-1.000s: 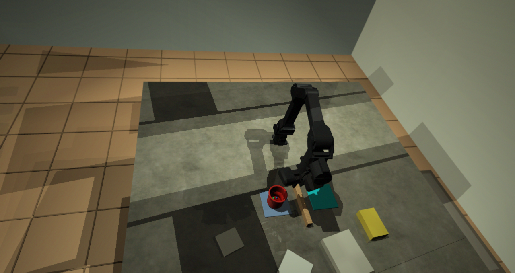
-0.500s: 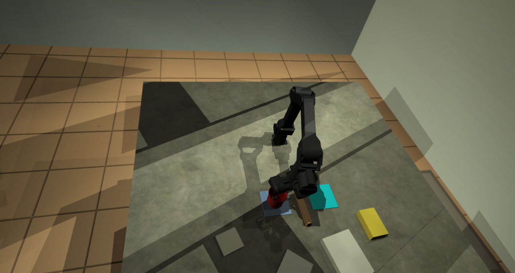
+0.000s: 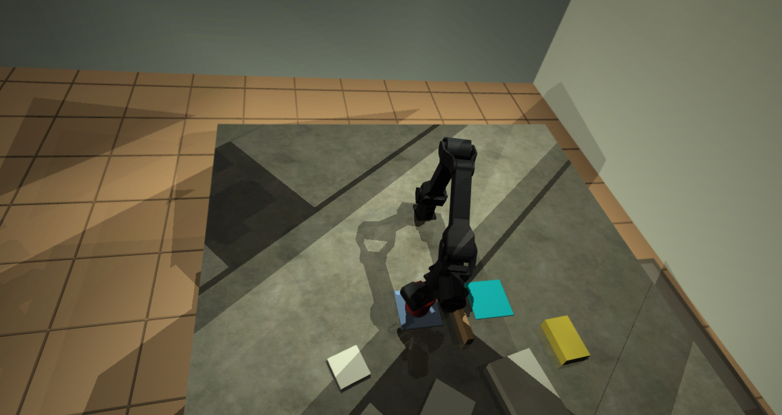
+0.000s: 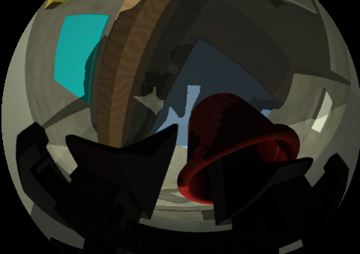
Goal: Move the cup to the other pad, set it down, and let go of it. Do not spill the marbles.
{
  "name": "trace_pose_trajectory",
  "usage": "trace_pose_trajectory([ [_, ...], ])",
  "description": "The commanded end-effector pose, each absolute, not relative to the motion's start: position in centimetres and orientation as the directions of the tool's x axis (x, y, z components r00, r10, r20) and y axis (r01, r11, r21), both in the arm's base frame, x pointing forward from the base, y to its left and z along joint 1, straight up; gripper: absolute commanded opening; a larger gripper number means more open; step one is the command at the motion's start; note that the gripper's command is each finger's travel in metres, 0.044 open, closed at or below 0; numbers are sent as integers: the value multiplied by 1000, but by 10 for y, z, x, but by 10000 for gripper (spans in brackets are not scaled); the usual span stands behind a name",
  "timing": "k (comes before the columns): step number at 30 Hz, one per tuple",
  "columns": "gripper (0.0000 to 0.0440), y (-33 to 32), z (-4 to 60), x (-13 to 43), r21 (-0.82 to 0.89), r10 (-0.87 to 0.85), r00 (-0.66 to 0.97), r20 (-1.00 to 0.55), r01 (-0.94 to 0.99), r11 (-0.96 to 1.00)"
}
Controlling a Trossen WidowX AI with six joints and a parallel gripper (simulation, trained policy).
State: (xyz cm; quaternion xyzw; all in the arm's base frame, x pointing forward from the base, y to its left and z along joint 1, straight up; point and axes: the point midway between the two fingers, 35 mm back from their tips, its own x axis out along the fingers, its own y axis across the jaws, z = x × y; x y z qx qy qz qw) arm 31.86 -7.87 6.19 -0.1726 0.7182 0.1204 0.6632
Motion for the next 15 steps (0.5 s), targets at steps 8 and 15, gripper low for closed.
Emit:
trace_pose_trajectory([
  [8,0,-81,57,317,-32,-82,-69,-994,-536,843],
  [15,0,-78,73,320,-30,-77,-52,-996,-600,799],
])
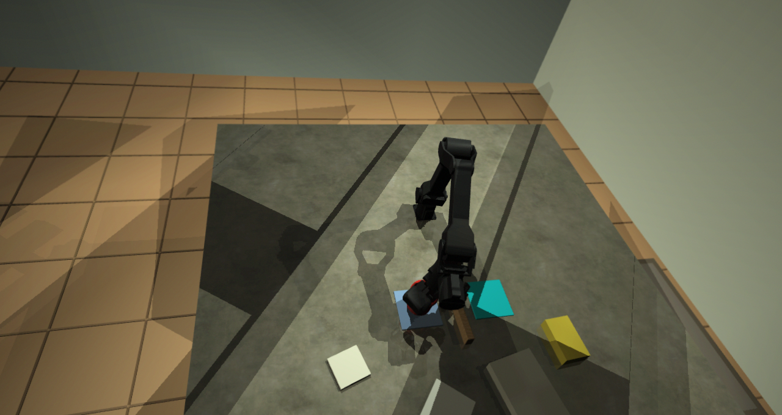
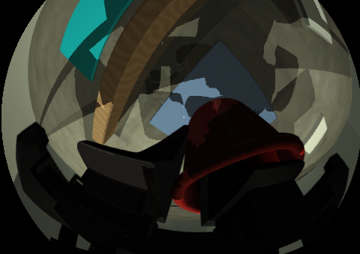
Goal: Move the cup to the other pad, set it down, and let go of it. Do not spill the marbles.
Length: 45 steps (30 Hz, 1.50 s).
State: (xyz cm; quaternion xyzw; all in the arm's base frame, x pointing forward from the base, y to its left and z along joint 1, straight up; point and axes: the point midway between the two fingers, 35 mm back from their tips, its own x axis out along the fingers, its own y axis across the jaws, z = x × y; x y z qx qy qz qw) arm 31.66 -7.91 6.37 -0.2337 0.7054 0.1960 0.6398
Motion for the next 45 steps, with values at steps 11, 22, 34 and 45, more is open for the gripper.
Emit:
trace_pose_trajectory([
  [11,3,-63,103,329,-48,-72,-10,-997,-659,750],
  [22,0,-36,124,340,-78,-68,42,-997,-707,703],
  [34,0,8,132,349,-112,-56,100,-993,-755,646],
  [45,0,51,130,352,-132,-38,136,-990,-789,600],
])
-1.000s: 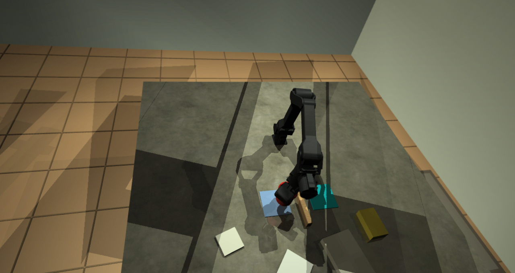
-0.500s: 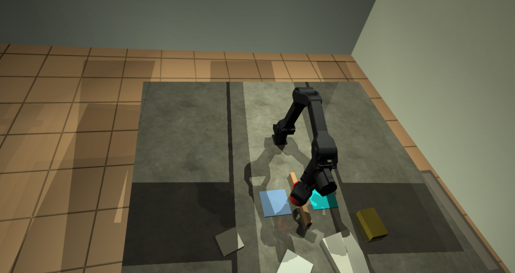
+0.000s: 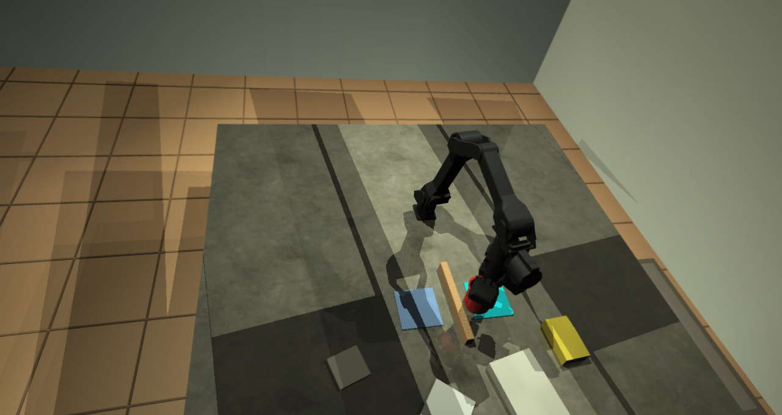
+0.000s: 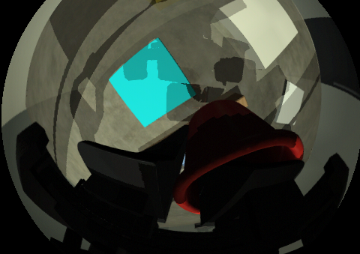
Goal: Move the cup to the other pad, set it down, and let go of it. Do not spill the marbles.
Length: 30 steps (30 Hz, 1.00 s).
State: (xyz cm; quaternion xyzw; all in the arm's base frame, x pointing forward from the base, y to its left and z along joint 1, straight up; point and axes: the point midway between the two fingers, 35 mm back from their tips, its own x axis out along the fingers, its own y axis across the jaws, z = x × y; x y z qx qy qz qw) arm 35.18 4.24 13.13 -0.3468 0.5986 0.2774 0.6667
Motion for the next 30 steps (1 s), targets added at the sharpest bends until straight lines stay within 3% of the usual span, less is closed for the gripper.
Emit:
trace_pose_trajectory([
  [1,0,55,130,352,-133,-36,139,-990,-792,596],
  [30,2,122,73,321,-143,-29,153,-988,-815,561],
])
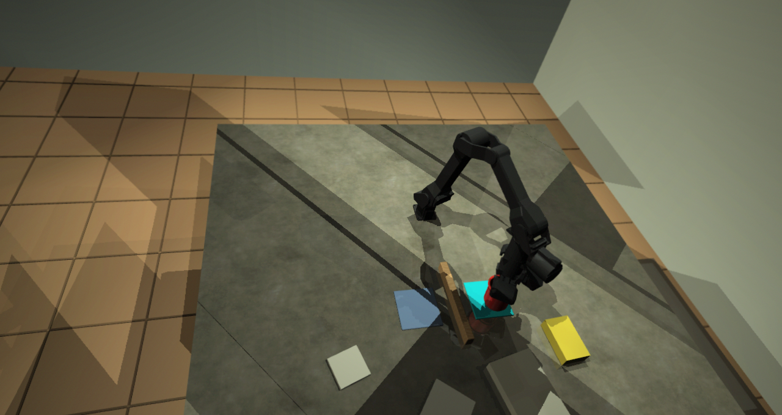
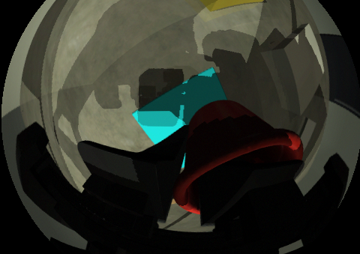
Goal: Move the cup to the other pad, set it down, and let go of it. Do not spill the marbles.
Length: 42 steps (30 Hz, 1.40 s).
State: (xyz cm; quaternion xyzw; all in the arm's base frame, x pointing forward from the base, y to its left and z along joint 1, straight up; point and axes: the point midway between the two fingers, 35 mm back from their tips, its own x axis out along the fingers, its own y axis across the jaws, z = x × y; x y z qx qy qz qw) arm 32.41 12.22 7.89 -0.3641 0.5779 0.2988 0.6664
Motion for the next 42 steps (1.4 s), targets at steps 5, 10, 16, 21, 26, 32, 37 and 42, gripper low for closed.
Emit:
trace_pose_trajectory([
  [5,10,122,62,318,-150,-35,158,-987,-809,569],
  [10,42,120,53,317,-152,-36,161,-986,-800,581],
  [16,113,122,60,323,-161,-5,198,-980,-784,599],
  [21,132,124,70,324,-165,27,227,-974,-781,603],
  [26,151,123,78,318,-159,49,235,-971,-784,600],
  [32,178,122,89,313,-159,75,252,-965,-786,598],
  [37,208,122,99,310,-163,97,273,-957,-785,598],
  [42,242,121,112,308,-171,117,298,-947,-780,601],
])
